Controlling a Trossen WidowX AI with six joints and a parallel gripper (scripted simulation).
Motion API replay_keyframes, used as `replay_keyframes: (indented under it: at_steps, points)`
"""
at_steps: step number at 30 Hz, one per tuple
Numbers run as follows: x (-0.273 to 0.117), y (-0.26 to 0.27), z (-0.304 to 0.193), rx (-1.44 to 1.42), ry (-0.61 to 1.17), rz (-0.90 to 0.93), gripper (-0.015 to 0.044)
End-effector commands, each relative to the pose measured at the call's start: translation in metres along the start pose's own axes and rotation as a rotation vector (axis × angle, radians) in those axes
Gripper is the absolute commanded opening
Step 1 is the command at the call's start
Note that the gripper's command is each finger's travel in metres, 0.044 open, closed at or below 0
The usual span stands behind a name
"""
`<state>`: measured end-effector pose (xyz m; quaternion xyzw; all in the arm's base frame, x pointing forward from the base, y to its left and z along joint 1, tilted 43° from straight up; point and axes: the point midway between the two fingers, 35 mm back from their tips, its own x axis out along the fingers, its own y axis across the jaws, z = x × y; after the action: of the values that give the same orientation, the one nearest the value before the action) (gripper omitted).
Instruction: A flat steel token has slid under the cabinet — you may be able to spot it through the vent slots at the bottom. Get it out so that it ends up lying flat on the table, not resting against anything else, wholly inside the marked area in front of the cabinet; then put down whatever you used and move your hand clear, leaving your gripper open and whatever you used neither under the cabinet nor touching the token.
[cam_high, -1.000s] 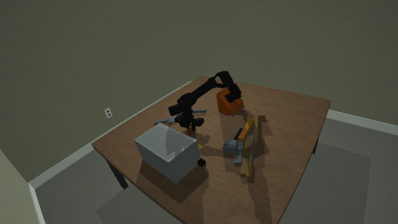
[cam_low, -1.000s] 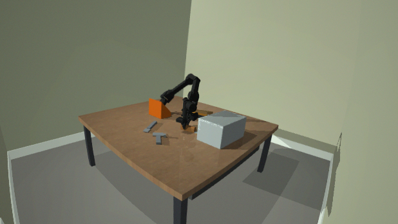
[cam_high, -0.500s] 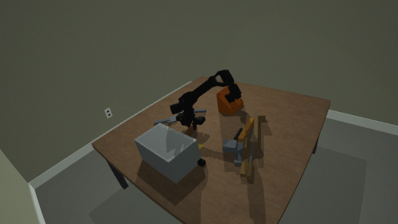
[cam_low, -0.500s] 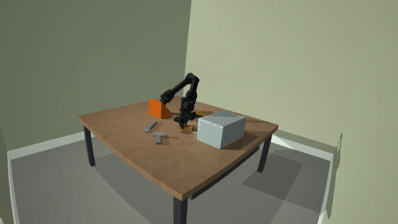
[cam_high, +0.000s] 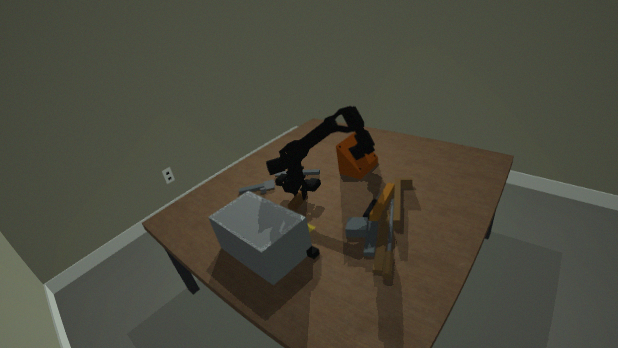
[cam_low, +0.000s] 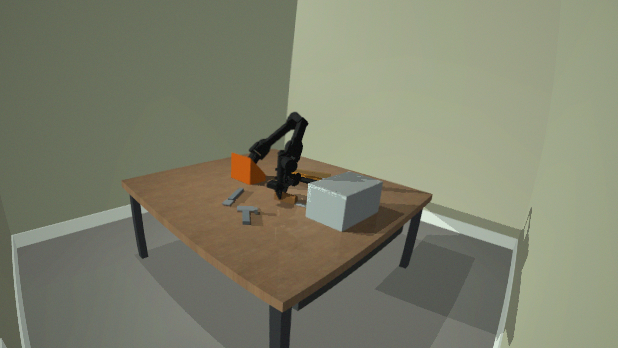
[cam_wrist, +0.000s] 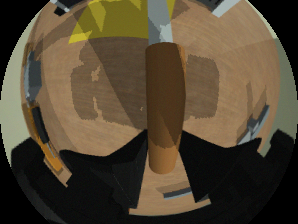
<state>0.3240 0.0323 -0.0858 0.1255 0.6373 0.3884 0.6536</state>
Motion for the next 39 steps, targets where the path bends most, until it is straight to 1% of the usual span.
replay_keyframes:
  at_steps: [1, 39]
  points:
    - [0.001, 0.000, -0.007, 0.001, 0.002, 0.002, 0.0000]
    - [0.001, -0.003, -0.060, 0.003, 0.004, 0.001, 0.0000]
